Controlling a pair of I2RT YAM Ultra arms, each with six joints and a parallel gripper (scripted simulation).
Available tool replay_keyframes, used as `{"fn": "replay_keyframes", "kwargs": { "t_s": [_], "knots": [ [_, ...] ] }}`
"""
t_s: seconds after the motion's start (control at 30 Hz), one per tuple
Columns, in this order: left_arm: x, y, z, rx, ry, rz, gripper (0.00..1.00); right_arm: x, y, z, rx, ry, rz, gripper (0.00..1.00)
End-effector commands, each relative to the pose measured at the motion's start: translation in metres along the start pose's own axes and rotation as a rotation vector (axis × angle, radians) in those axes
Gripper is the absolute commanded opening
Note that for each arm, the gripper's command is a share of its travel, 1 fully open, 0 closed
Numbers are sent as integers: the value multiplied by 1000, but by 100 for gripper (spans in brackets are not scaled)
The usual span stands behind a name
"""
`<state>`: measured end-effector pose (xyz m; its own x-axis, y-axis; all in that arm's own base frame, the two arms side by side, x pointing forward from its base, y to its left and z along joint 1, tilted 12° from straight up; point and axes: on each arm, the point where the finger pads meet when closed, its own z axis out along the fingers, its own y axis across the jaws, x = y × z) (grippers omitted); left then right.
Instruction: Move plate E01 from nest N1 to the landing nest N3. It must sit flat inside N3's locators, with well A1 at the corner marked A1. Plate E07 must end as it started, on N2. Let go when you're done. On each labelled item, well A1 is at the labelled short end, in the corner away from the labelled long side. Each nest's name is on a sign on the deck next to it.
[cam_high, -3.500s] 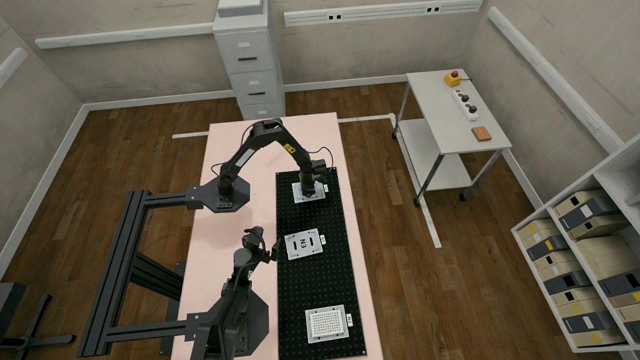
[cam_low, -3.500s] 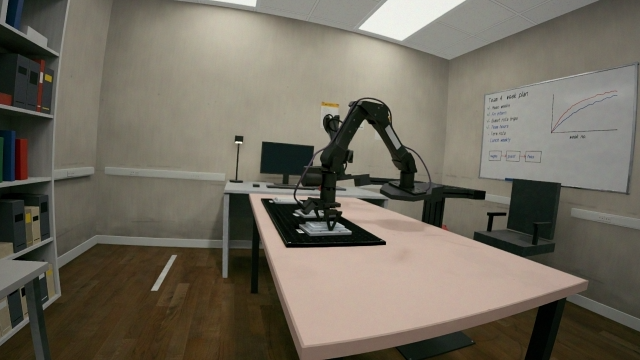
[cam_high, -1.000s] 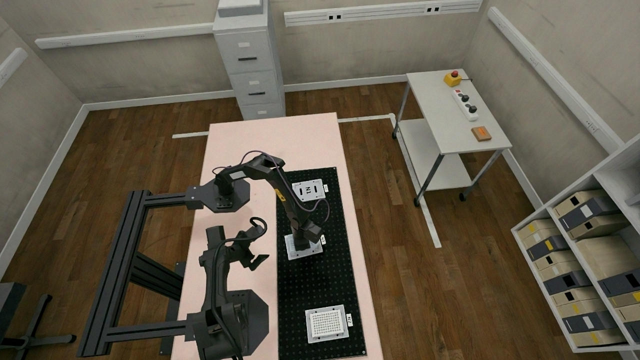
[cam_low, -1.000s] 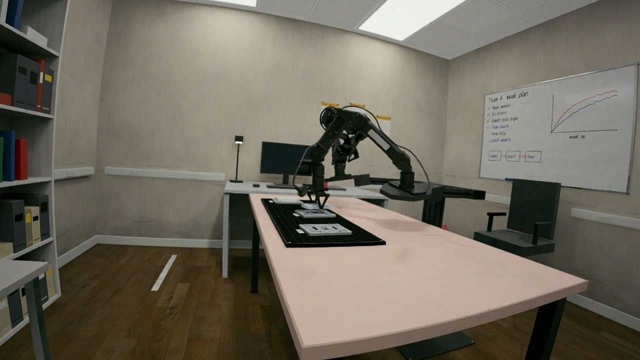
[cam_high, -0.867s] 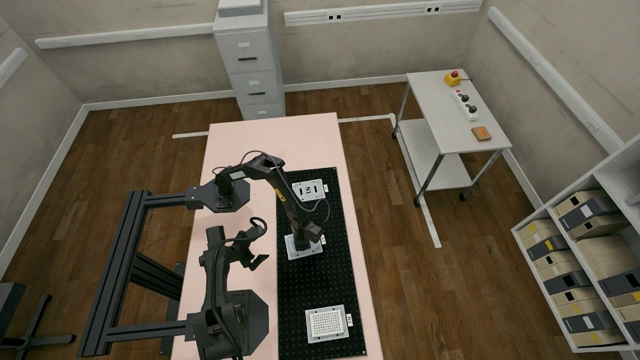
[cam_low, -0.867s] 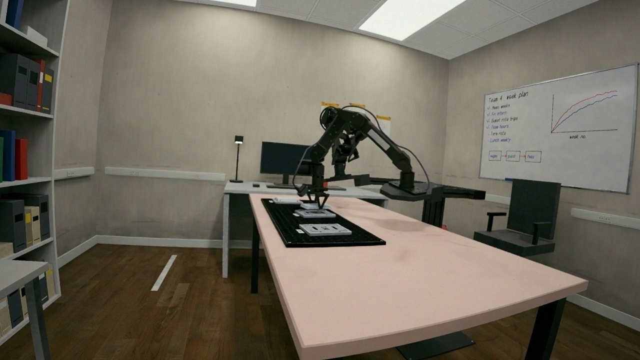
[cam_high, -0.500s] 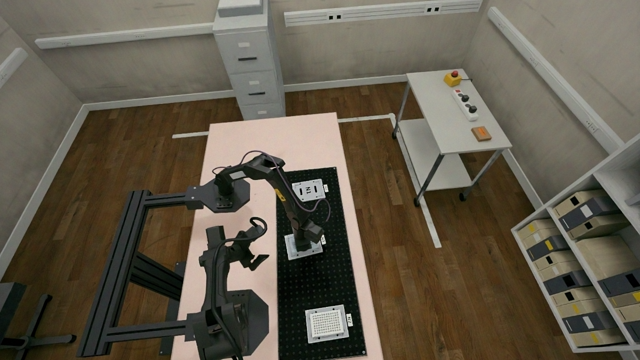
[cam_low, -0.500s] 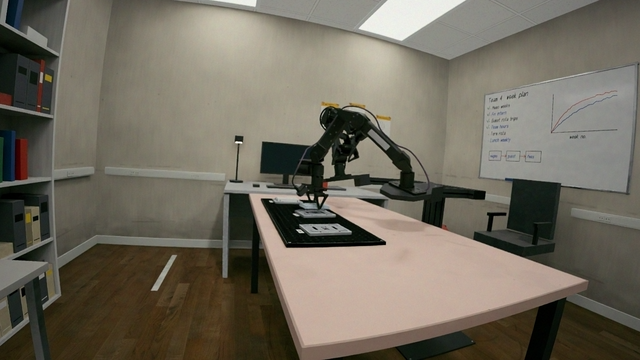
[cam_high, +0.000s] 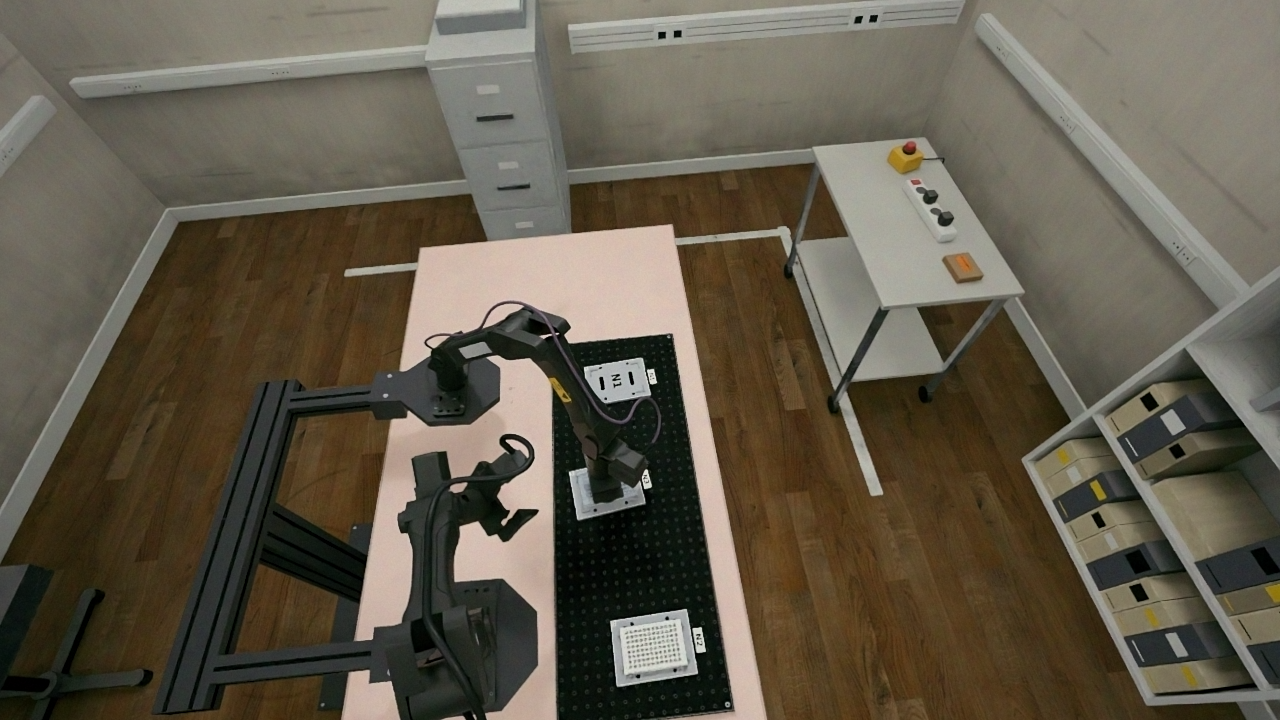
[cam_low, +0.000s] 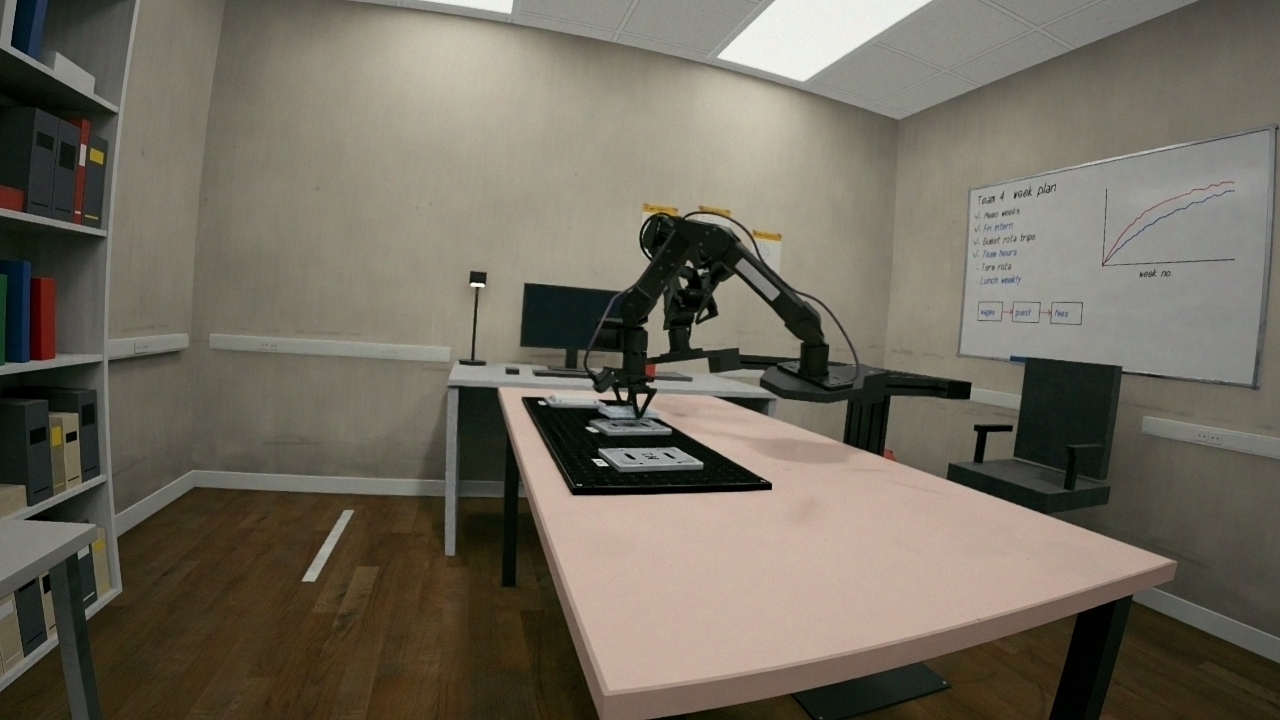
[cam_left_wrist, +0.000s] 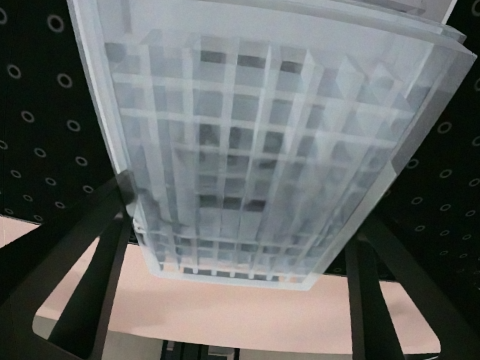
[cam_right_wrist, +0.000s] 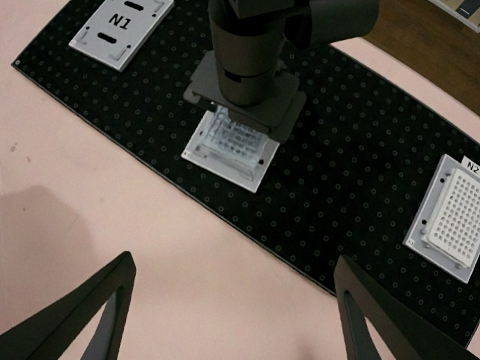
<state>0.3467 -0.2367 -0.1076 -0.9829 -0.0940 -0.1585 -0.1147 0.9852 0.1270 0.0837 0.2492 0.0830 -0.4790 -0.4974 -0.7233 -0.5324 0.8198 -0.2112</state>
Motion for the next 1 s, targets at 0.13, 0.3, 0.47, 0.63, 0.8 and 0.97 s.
{"fn": "replay_keyframes", "kwargs": {
  "t_s": [0.13, 0.3, 0.47, 0.63, 0.8, 0.97],
  "knots": [
    [-1, 2, 9, 5, -6, 6, 82, -10, 4, -4, 2, -26, 11, 100],
    [-9, -8, 10, 28, -30, 7, 82, -10, 4, -4, 2, -26, 11, 100],
    [-6, -1, 28, 14, -18, 3, 82, -10, 4, -4, 2, -26, 11, 100],
    [-4, 1, 36, 2, -15, 4, 82, -10, 4, -4, 2, -26, 11, 100],
    [-2, 1, 31, -1, -9, 3, 82, -10, 4, -4, 2, -26, 11, 100],
    [5, 3, 25, -10, -1, 10, 100, -10, 4, -4, 2, -26, 11, 100]
  ]
}}
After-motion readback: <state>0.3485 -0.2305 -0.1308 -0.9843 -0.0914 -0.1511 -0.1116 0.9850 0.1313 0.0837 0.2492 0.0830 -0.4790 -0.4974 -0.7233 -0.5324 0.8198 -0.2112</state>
